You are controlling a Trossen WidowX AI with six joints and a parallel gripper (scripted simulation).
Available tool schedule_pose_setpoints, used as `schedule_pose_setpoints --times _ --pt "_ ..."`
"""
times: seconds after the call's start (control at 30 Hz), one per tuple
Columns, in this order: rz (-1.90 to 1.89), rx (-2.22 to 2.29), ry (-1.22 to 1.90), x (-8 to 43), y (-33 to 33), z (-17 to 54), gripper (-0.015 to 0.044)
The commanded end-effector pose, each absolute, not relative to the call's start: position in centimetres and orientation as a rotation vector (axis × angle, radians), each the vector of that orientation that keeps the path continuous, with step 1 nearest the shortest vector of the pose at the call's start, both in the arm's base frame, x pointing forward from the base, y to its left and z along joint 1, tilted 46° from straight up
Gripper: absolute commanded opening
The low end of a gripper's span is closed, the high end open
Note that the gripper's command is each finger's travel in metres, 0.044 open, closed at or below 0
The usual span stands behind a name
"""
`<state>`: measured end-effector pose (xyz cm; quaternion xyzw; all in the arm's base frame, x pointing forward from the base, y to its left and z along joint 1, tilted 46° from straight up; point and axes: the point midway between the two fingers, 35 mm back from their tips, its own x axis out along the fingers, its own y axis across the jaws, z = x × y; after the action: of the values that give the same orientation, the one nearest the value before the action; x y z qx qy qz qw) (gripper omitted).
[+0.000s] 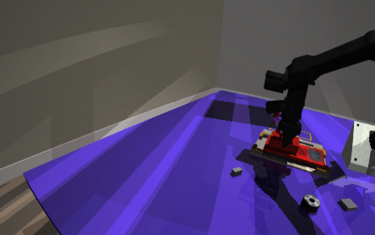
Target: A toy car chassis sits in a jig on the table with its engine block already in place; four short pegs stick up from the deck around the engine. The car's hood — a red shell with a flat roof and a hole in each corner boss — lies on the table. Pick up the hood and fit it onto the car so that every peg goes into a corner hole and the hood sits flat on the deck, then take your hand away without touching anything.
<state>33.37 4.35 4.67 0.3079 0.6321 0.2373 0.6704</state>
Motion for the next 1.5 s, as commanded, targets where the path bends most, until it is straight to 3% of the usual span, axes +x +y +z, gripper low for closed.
schedule_pose_setpoints --times 0.0,0.07,0.43,1.47 --pt "0.535 0.694 1.424 33.4 4.3 4.7 0.0394" --pt "0.535 0.694 1.424 33.4 4.3 4.7 0.0440" --pt "0.537 0.696 1.425 32.7 -0.9 9.7 0.0440" --pt "0.537 0.696 1.425 32.7 -0.9 9.7 0.0440"
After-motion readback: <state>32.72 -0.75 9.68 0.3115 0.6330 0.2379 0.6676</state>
